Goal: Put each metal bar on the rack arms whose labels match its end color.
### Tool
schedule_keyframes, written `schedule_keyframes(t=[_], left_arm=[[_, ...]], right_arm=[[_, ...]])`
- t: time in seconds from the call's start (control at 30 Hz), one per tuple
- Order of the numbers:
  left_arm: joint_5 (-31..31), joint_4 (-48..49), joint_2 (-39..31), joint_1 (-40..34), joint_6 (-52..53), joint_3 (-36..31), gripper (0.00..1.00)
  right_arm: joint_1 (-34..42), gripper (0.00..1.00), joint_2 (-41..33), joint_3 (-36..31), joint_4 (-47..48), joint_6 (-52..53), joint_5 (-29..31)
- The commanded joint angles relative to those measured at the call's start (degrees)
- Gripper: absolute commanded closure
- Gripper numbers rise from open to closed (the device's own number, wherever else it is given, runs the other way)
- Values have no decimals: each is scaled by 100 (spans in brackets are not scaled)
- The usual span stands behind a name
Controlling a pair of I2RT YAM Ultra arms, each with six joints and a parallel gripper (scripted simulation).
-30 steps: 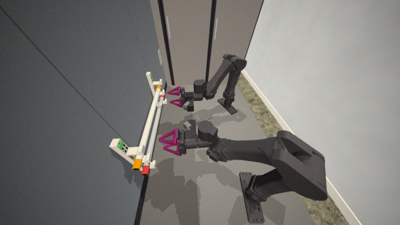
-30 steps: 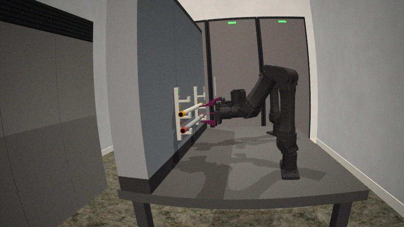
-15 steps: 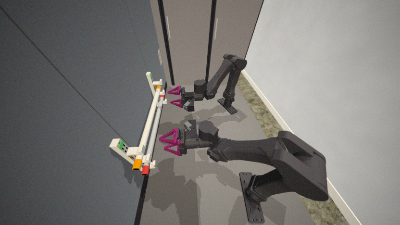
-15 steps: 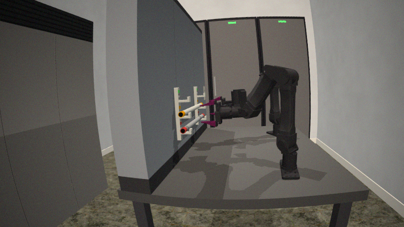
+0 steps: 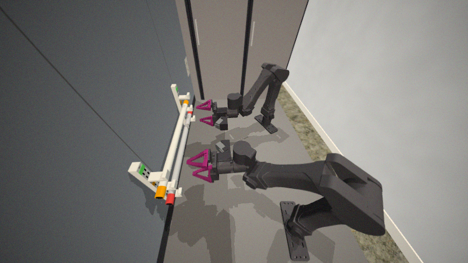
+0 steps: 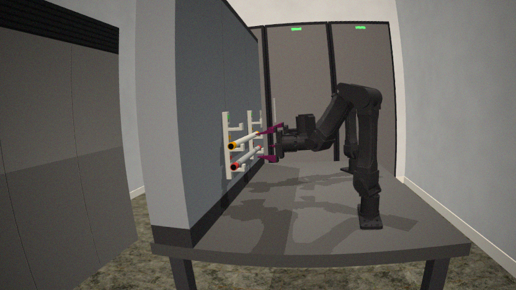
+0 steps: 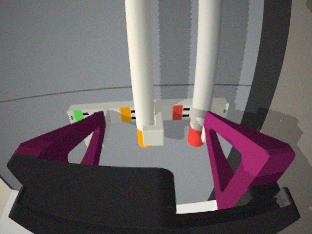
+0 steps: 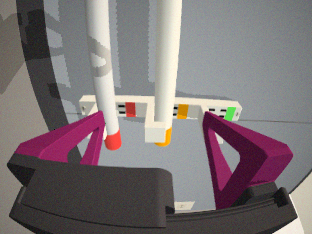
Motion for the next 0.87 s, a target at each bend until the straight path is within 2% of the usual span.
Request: schedule_keyframes(t=[0.0, 0.83], left_arm=[[-50, 122, -164, -64, -17, -22, 11], [-103, 117, -229, -117, -17, -81, 0]], right_arm=[[70, 11, -188, -52, 85, -4, 37], [106, 0, -263, -125, 83, -4, 73]])
